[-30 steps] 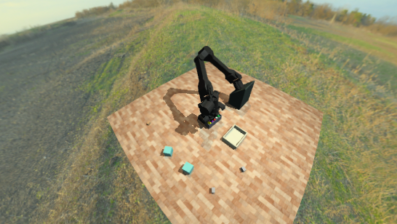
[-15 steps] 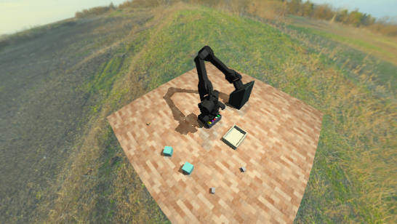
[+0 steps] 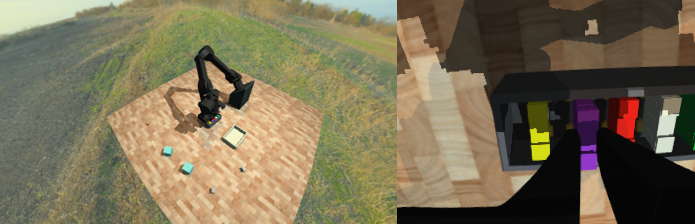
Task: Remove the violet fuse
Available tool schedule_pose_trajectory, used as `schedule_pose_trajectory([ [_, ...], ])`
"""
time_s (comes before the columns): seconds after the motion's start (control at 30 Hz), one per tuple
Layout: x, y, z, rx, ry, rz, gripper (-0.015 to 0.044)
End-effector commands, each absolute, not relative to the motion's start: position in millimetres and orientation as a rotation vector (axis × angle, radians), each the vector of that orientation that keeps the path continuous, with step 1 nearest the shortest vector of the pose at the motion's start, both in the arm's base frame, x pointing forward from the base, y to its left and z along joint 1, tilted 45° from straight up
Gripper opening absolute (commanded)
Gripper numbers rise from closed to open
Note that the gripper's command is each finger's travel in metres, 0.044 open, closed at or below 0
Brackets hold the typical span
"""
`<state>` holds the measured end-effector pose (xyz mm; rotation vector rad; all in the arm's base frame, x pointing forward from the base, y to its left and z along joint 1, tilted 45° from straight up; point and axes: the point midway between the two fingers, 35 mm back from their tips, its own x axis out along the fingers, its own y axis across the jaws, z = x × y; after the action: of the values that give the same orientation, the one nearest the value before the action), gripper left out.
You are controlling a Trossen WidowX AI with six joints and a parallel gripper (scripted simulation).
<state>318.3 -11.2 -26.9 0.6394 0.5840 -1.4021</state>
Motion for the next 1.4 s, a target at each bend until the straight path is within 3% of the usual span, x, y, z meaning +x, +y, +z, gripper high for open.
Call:
schedule_pose_trajectory([
  [0.0, 318.5, -8.5, -25.4, 0.644, 0.584, -1.4, 0.0],
  [1.37, 316.5, 5.5, -11.0, 0.641, 0.584, -1.399, 0.0],
])
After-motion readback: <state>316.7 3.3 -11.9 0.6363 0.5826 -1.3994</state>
